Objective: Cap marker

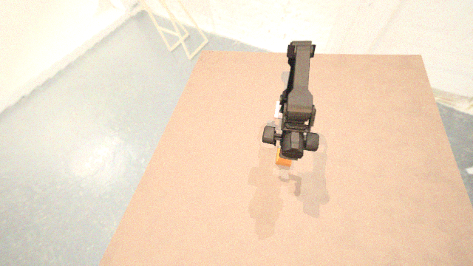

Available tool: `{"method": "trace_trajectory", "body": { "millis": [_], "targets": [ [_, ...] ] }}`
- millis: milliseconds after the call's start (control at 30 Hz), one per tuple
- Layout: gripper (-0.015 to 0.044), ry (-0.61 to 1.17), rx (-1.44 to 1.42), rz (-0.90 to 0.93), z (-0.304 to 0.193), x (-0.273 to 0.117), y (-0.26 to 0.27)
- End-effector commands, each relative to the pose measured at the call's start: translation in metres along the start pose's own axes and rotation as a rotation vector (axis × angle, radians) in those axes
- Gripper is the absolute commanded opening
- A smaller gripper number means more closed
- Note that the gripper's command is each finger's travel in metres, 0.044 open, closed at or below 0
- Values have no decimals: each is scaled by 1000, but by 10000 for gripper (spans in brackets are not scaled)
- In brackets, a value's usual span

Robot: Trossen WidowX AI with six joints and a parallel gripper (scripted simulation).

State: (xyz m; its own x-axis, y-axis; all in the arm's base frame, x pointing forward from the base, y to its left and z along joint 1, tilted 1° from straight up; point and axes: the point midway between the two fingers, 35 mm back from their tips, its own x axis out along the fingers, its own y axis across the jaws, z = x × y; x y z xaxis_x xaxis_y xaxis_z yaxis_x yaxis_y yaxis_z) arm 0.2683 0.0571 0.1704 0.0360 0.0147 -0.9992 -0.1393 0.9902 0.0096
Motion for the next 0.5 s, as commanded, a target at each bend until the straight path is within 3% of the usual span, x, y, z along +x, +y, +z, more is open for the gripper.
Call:
{"method": "trace_trajectory", "body": {
  "millis": [0, 467],
  "targets": [
    [361, 2, -18, 1, -3, 3, -2],
    [0, 1, -20, 1, -3, 4, -2]
  ]
}}
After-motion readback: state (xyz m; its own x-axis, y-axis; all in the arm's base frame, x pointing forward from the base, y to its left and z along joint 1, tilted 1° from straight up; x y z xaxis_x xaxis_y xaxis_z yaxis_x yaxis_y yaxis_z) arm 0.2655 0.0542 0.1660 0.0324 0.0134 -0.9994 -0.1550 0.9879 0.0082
